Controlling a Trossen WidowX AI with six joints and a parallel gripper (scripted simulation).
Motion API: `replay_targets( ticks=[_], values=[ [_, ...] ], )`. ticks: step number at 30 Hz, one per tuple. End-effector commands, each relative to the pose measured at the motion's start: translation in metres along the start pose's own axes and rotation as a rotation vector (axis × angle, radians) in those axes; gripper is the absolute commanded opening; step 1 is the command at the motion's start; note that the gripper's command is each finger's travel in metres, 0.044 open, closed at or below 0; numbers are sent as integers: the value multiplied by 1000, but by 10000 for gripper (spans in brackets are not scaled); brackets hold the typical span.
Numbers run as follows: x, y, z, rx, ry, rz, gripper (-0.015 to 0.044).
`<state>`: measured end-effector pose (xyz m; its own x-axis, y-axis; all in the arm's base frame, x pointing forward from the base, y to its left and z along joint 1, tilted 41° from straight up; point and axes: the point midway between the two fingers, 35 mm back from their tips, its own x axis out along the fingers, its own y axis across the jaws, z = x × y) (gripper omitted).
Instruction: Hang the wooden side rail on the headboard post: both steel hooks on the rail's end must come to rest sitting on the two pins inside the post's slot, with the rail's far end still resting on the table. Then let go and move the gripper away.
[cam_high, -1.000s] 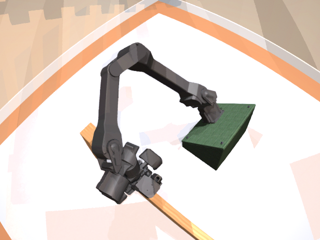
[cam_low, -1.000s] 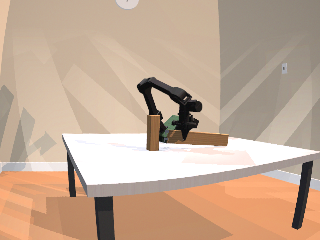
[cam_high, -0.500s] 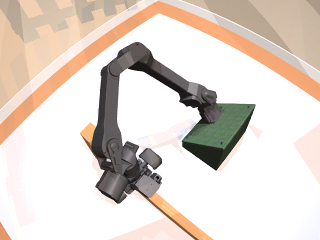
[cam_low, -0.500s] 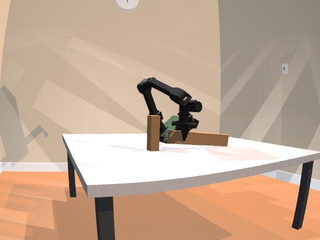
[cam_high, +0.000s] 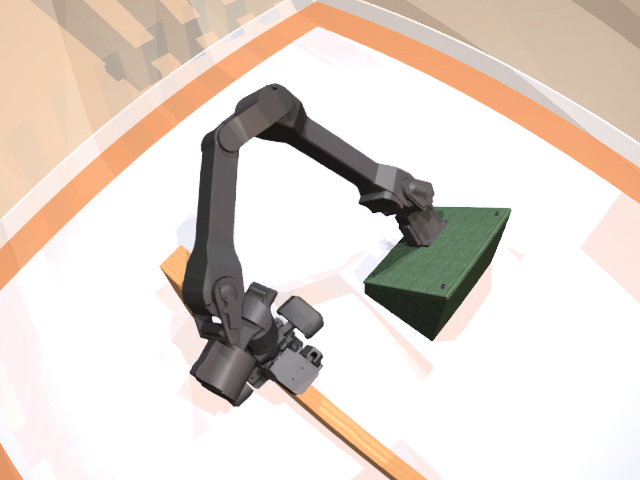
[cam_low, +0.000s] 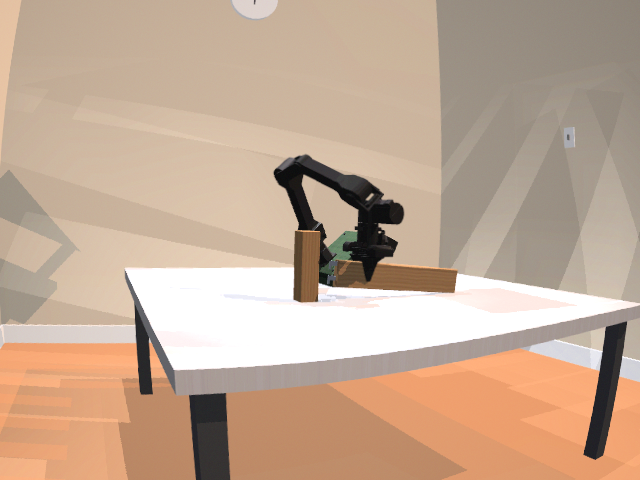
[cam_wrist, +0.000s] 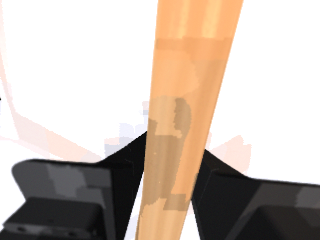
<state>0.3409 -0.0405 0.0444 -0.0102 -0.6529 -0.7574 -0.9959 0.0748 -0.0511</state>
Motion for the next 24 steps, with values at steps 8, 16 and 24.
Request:
replay_targets(
  ticks=[8, 16, 24],
  values=[
    [-2, -2, -2, -1, -3, -5, 0],
    [-2, -1, -3, -2, -3, -5, 0],
    [-1, -1, -3, -2, -3, -5, 0]
  ],
)
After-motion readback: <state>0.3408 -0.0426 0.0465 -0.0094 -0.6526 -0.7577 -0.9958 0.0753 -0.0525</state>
